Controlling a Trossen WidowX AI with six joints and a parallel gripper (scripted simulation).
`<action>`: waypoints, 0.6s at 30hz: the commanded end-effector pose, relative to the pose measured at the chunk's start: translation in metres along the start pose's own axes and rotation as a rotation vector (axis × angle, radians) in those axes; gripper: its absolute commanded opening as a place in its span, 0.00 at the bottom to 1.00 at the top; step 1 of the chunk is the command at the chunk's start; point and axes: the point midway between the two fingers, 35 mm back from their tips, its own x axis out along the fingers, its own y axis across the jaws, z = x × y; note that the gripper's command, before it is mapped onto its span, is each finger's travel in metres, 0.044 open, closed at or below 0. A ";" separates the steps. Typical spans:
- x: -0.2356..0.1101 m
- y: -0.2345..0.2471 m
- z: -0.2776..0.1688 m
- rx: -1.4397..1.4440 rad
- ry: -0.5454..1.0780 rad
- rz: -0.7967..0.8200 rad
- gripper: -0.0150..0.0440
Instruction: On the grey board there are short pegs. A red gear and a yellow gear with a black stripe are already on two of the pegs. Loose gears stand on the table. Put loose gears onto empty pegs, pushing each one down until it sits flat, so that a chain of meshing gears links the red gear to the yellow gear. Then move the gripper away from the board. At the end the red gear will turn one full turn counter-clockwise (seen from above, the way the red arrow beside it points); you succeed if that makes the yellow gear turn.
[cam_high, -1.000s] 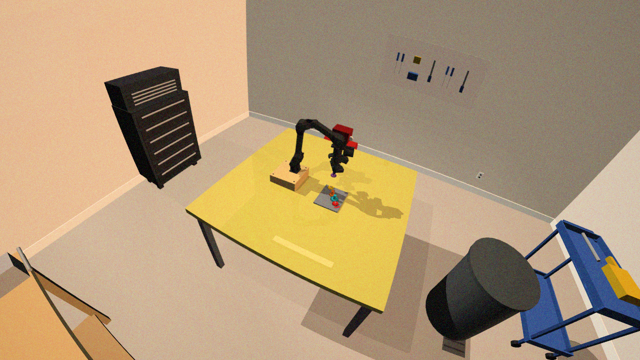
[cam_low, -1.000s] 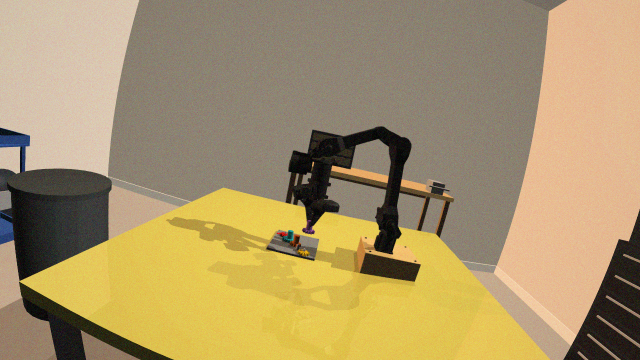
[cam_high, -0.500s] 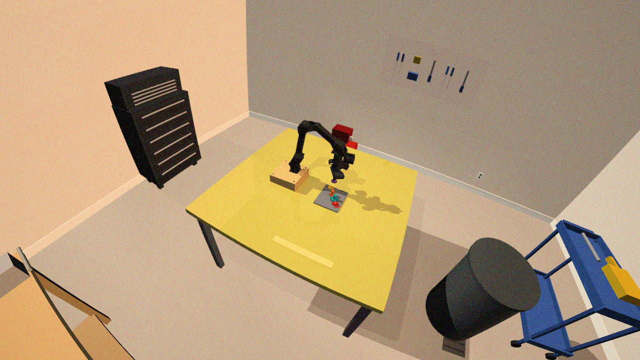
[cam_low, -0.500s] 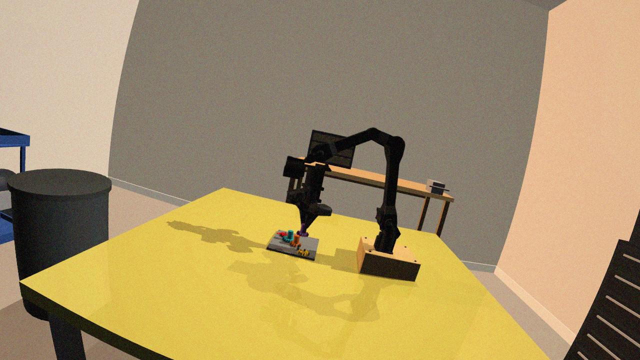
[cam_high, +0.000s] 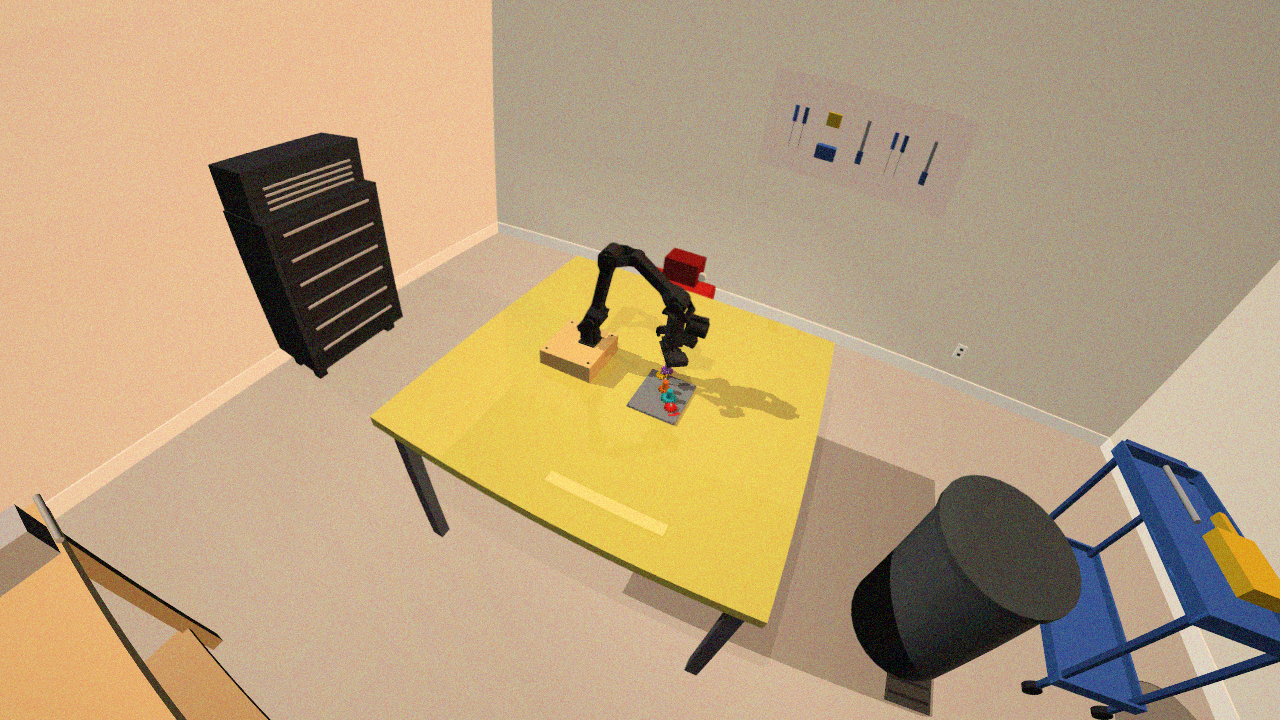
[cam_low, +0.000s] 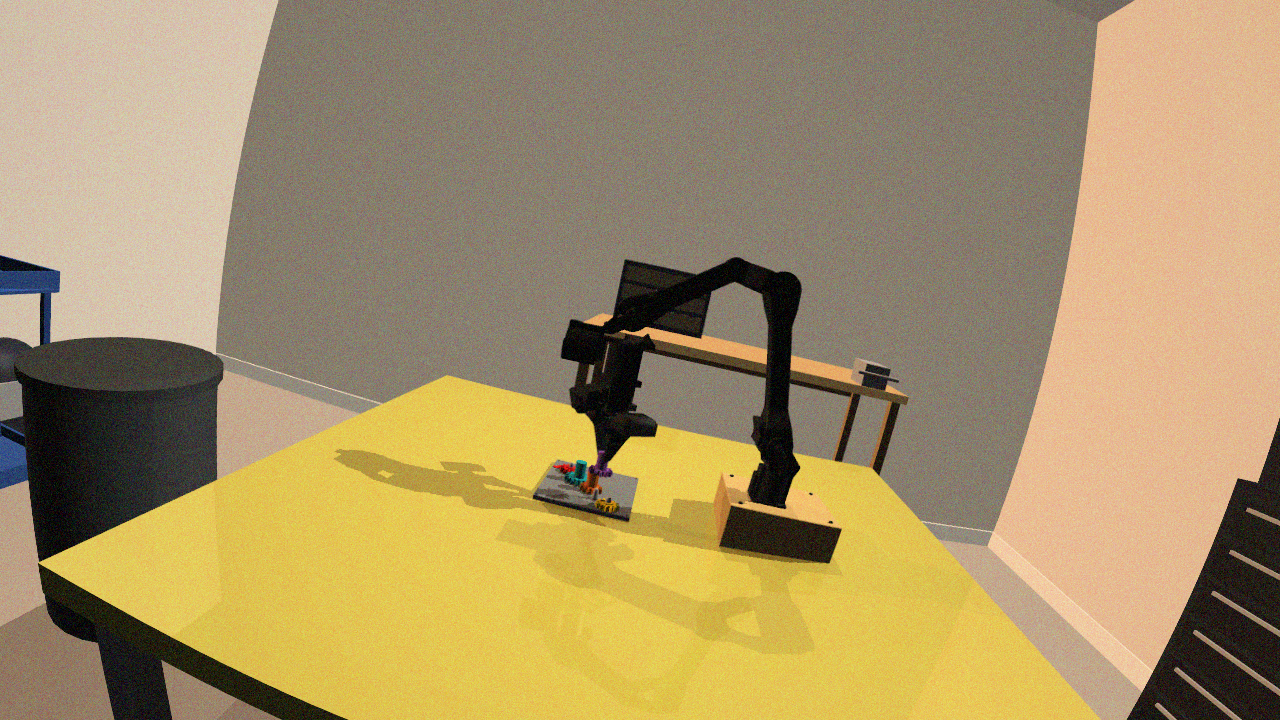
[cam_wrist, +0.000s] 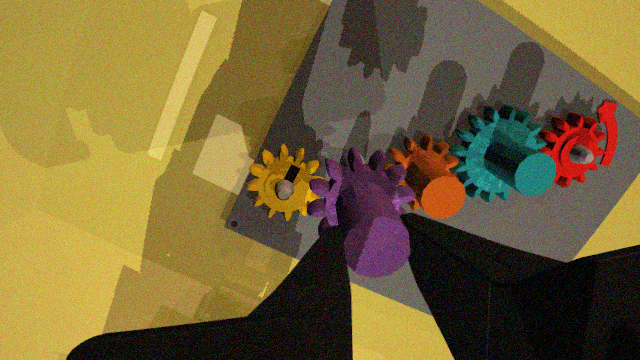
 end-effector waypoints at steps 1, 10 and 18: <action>-0.002 -0.002 -0.001 -0.003 0.002 -0.006 0.25; -0.002 -0.002 -0.001 0.129 0.001 -0.006 0.25; -0.002 -0.002 -0.001 0.229 0.001 -0.007 0.25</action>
